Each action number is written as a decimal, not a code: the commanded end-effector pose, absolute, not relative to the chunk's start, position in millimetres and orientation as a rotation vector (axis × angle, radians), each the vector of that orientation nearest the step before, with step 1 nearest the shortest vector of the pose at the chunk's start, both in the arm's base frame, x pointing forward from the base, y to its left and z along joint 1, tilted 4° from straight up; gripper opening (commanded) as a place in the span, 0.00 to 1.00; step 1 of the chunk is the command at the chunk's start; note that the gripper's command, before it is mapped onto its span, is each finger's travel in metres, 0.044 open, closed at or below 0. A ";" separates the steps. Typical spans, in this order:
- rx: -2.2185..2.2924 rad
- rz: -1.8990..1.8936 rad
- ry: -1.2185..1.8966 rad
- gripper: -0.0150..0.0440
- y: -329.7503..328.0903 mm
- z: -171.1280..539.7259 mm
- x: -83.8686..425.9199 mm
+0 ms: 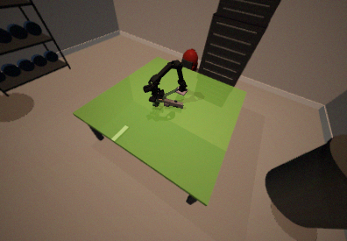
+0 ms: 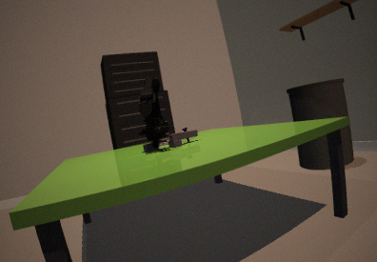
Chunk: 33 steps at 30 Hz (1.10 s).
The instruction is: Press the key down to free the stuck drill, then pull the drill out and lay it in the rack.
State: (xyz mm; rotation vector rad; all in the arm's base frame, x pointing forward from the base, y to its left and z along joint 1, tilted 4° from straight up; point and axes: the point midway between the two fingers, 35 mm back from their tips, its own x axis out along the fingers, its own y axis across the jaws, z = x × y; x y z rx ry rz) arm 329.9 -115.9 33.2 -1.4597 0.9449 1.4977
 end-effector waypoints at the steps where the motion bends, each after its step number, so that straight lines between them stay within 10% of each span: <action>1: -1.465 1.497 0.946 0.25 -121.9 34.0 332.5; 33: -1.466 1.497 0.947 0.25 -133.4 42.6 335.9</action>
